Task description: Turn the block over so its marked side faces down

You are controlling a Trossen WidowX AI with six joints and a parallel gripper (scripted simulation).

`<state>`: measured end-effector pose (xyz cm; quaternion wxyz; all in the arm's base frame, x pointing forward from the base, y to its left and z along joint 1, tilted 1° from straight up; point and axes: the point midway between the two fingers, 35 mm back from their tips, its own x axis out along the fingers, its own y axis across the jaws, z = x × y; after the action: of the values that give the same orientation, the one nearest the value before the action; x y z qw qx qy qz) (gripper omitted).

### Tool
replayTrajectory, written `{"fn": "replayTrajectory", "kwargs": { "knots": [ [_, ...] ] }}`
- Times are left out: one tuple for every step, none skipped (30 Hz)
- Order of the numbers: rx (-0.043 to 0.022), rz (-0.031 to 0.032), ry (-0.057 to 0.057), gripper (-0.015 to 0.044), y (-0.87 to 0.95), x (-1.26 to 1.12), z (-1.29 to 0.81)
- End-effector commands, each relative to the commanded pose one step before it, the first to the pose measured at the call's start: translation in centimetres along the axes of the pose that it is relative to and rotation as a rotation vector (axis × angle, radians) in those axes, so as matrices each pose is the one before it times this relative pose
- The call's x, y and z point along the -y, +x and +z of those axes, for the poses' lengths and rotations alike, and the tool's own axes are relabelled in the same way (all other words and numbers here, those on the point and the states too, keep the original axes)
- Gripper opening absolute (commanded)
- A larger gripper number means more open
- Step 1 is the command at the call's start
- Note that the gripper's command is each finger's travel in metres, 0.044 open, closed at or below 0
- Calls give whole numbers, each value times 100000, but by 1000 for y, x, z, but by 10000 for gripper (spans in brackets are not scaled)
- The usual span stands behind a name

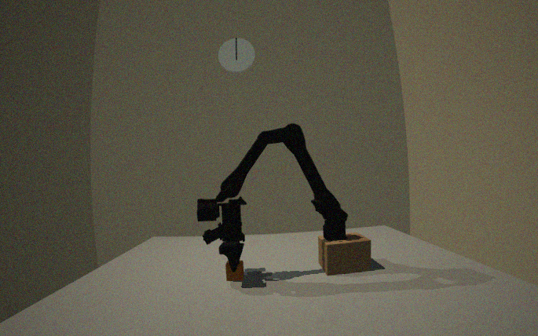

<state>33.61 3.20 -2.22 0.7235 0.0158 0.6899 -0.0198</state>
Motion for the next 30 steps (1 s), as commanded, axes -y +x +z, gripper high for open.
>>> {"fn": "replayTrajectory", "kwargs": {
  "knots": [
    [-208,172,-338,197,109,-21,-37],
    [0,0,0,190,0,0,0],
    [0,0,0,183,0,0,0],
    [0,0,0,177,0,0,0],
    [0,0,0,170,0,0,0],
    [0,0,0,163,0,0,0],
    [0,0,0,157,0,0,0],
    [0,0,0,150,0,0,0],
    [0,0,0,143,0,0,0],
    [0,0,0,137,0,0,0],
    [0,0,0,130,0,0,0],
    [0,0,0,123,0,0,0],
    [0,0,0,117,0,0,0],
    [0,0,0,110,0,0,0],
    [0,0,0,103,0,0,0],
    [2,0,0,77,-124,-1,7],
    [5,1,0,51,-373,-3,19],
    [7,2,0,25,-624,-3,20],
    [6,2,0,0,-761,-1,7],
    [4,1,0,0,-630,1,-9],
    [1,1,0,0,-379,2,-12],
    [0,0,0,0,-127,1,-5],
    [0,0,0,0,0,0,0],
    [0,0,0,0,0,0,0],
    [0,0,0,0,0,0,0],
    [0,0,0,0,0,0,0],
    [0,0,0,0,0,0,0],
    [276,-9,-13,0,17,-2,5],
    [829,-27,-40,0,51,-5,15],
    [1381,-43,-63,0,83,-7,23]
  ]
}}
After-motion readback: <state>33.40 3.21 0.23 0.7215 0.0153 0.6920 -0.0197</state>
